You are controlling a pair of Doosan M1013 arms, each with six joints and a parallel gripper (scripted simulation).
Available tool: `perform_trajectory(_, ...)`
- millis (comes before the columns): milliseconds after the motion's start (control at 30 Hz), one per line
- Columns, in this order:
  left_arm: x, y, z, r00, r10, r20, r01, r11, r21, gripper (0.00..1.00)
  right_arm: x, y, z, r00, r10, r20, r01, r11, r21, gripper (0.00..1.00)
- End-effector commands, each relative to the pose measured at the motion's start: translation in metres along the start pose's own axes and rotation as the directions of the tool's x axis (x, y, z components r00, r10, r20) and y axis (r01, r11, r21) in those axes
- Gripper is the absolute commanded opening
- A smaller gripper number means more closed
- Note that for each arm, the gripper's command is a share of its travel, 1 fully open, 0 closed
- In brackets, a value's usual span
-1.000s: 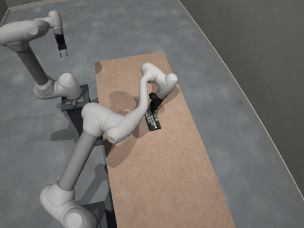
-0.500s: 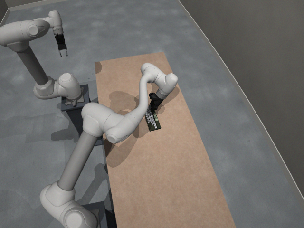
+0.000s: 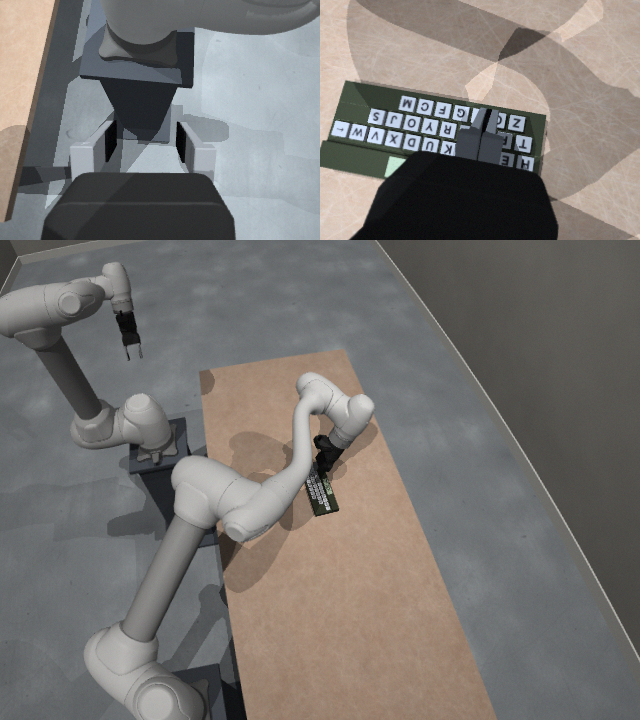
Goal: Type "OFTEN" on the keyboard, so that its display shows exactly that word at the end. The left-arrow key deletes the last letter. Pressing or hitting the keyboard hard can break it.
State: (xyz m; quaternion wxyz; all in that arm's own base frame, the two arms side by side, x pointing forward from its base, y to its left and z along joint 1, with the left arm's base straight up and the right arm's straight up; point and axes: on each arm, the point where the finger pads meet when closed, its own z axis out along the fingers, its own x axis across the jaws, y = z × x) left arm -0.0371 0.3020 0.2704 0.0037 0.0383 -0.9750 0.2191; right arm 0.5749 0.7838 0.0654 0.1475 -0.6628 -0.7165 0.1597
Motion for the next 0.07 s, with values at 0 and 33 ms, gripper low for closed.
perform_trajectory(0,0.0023,-0.0003,0.0018,1.000,0.005,0.000,-0.005,1.000,-0.005,1.00,-0.0017,0.0002,-0.0073,1.000,0.004,-0.004,-0.004,1.000,-0.006,0.00)
perform_trajectory(33,0.0023,-0.0003,0.0018,1.000,0.005,0.000,-0.005,1.000,-0.005,1.00,-0.0017,0.0002,-0.0073,1.000,0.004,-0.004,-0.004,1.000,-0.006,0.00)
